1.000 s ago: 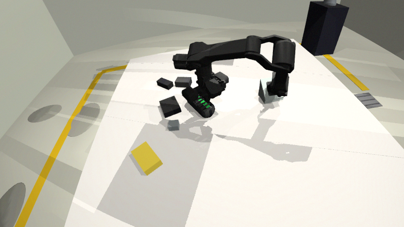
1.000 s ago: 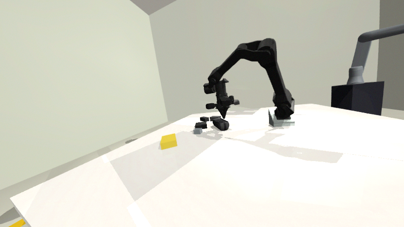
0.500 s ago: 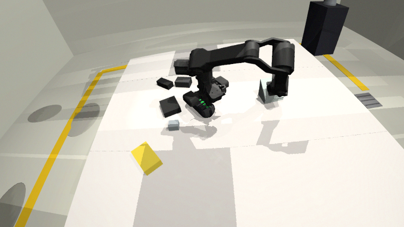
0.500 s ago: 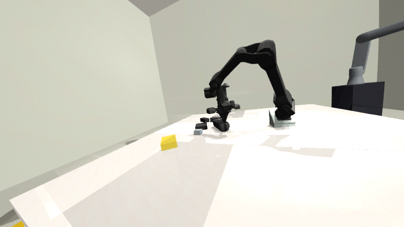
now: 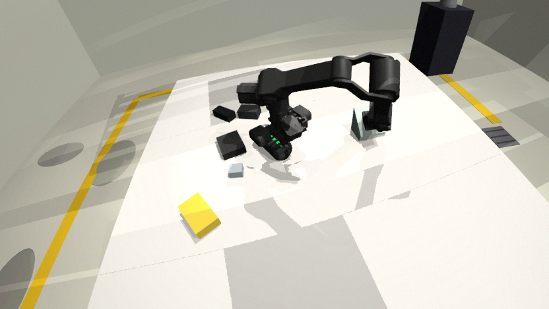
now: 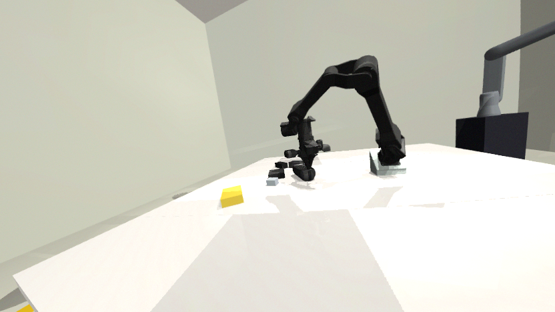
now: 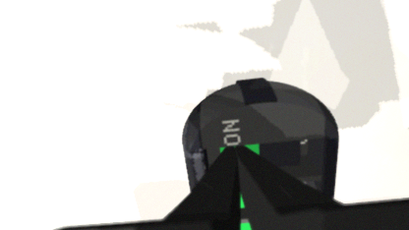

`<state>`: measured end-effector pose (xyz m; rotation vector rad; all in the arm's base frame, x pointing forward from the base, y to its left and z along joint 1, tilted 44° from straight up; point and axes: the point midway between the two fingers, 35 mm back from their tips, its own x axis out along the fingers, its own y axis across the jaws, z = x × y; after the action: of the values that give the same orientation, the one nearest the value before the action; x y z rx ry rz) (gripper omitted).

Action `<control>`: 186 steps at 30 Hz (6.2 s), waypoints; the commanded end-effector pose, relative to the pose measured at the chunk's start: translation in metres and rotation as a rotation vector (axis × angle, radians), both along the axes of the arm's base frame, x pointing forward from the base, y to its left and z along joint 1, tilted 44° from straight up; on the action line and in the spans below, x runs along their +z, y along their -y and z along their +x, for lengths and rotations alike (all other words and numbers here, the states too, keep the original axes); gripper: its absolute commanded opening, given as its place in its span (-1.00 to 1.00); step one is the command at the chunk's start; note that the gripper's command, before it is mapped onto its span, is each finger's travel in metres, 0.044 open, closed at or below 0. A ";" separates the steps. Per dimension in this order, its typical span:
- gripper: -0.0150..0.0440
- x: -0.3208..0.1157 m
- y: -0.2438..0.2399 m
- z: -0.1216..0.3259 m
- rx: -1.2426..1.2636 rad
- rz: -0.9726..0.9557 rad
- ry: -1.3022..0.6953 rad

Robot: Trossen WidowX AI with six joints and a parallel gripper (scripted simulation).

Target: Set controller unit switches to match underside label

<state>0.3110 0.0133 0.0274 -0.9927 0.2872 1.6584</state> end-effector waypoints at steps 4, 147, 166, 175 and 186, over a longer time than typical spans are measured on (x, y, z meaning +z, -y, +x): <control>-0.49 0.016 0.015 0.001 -0.002 0.000 -0.001; -0.49 0.001 0.068 0.040 -0.012 -0.002 -0.010; -0.49 0.009 0.060 0.031 -0.005 0.000 -0.002; -0.49 0.009 0.060 0.031 -0.005 0.000 -0.002; -0.49 0.004 0.022 0.075 0.121 -0.091 -0.130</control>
<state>0.3788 -0.0207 0.0357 -0.9955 0.3657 1.7854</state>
